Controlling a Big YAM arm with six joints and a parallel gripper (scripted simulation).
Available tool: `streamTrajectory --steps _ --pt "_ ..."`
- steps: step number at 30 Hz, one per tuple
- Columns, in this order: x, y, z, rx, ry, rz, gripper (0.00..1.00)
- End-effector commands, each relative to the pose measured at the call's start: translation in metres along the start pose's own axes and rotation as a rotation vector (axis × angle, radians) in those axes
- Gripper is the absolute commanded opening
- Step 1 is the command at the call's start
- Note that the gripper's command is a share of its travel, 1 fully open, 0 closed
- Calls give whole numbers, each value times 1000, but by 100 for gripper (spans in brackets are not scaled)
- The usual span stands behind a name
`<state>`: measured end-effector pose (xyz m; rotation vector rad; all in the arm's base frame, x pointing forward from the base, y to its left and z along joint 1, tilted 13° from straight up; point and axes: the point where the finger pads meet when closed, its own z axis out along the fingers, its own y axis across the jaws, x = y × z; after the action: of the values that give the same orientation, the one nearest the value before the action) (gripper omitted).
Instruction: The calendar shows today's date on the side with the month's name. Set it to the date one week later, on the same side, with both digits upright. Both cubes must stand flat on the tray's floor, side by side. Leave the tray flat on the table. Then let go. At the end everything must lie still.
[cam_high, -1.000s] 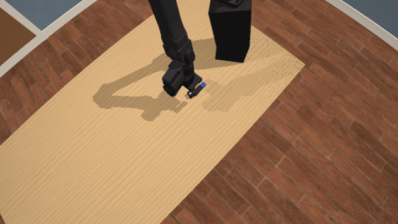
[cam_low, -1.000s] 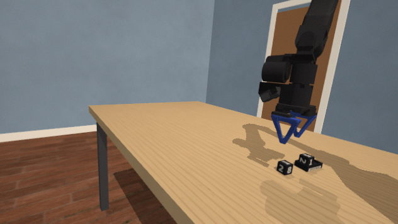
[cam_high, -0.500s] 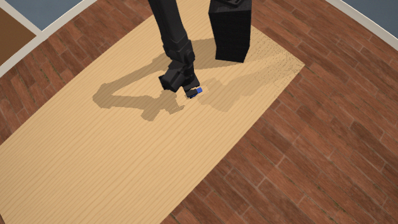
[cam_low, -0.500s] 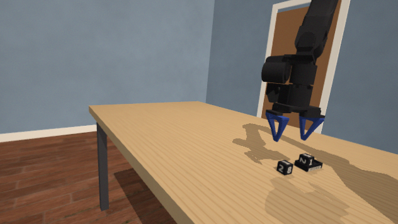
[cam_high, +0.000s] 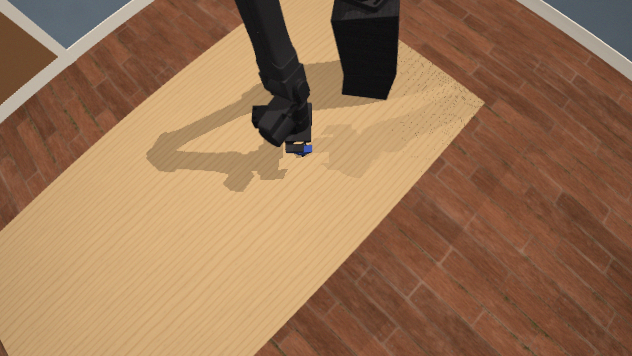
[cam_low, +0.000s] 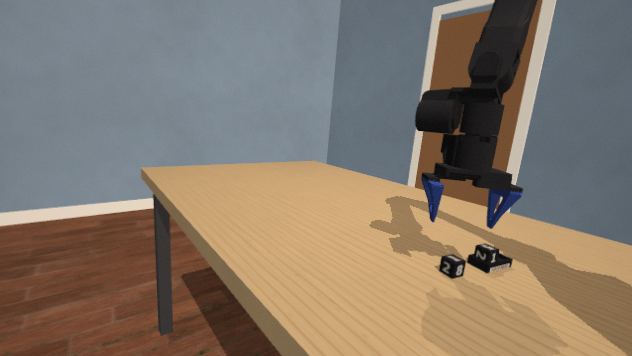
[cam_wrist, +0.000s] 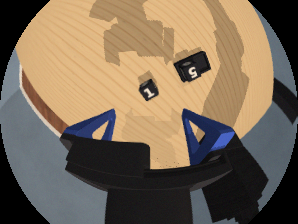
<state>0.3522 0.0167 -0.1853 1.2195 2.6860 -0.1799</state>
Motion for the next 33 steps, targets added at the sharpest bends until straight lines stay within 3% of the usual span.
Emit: streamTrajectory --steps 1,11,14,28,33 --pt "-6 3 4 -2 -7 191 100" --pt "-5 2 5 -2 -7 483 100" --pt "-5 2 6 -1 -7 503 100" --pt "-5 2 7 -3 -6 942 100" --pt "-4 1 7 0 -6 994 100"
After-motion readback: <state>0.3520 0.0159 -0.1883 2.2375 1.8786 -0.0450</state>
